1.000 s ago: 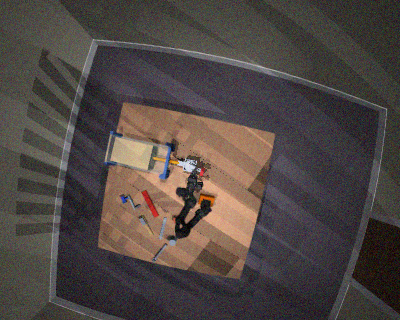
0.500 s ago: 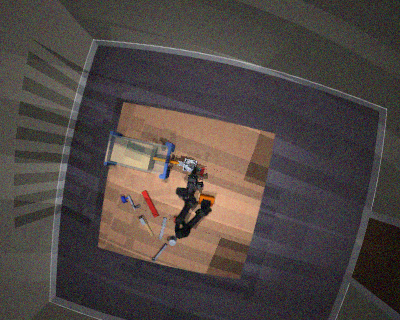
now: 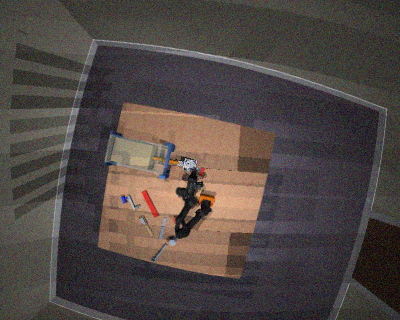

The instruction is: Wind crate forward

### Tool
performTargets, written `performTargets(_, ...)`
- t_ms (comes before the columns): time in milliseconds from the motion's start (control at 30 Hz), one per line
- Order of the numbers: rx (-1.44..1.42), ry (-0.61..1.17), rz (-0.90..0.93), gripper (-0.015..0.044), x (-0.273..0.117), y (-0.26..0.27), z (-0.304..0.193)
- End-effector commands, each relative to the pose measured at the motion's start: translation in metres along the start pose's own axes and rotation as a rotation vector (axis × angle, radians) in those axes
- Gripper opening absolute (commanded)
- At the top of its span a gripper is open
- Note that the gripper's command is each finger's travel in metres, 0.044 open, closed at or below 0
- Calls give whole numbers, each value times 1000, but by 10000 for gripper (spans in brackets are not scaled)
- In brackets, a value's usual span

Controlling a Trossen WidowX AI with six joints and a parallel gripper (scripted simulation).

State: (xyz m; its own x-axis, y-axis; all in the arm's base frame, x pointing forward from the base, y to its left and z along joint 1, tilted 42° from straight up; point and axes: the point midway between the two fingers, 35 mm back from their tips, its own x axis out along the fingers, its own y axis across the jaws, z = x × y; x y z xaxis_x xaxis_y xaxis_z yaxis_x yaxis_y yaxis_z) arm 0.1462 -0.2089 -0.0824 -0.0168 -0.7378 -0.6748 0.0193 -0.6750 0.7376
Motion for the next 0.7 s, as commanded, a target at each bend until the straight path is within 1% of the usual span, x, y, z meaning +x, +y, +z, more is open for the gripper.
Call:
performTargets(0,2,-3,5,240,0,1,0)
performTargets(667,0,0,0,240,0,-4,0)
